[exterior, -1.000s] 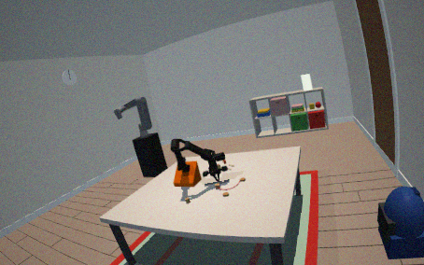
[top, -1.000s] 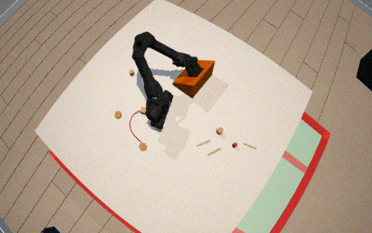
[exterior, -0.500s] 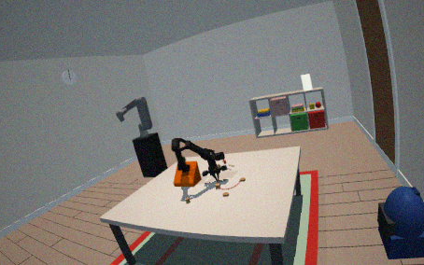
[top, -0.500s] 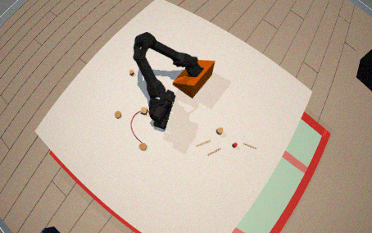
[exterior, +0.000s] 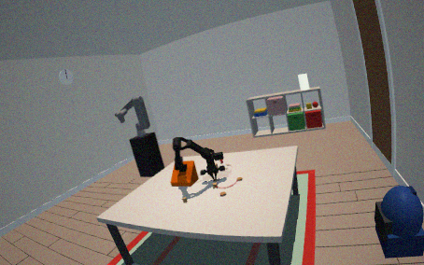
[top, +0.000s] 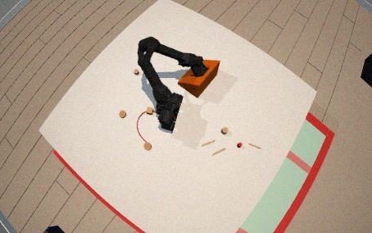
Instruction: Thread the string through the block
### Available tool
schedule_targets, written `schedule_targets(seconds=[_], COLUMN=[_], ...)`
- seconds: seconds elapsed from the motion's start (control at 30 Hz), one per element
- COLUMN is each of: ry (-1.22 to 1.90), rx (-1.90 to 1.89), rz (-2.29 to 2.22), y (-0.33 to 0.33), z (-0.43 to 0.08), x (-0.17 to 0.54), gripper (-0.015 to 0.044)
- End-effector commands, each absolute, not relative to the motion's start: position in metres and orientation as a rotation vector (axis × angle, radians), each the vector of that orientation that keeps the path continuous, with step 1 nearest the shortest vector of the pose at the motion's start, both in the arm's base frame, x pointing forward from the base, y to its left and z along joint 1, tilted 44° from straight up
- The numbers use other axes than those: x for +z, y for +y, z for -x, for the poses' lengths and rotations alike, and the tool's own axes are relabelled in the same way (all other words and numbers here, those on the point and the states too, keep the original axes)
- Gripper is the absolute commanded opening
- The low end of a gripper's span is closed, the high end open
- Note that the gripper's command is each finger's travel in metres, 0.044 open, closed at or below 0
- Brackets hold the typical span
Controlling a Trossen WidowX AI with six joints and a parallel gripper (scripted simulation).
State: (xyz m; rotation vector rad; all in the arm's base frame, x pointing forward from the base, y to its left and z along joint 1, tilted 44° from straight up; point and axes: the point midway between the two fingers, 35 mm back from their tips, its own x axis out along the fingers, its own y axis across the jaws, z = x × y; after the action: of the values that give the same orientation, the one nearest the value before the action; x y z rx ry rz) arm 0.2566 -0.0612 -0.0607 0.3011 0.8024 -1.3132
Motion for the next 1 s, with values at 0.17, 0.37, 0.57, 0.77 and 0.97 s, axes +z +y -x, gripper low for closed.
schedule_targets(seconds=[0.17, 0.37, 0.57, 0.77, 0.97], ry=[0.805, 0.810, 0.807, 0.808, 0.808], rx=[-1.317, -1.314, -1.317, -1.308, -1.309], rz=[-0.298, -0.302, -0.300, -0.290, -0.293], y=[-0.061, -0.021, -0.005, -0.007, 0.012], z=[-0.256, -0.260, -0.257, -0.259, -0.259], x=[-0.062, -0.024, -0.004, -0.009, 0.010], gripper=[0.0131, 0.0210, 0.0210, 0.0315, 0.0440])
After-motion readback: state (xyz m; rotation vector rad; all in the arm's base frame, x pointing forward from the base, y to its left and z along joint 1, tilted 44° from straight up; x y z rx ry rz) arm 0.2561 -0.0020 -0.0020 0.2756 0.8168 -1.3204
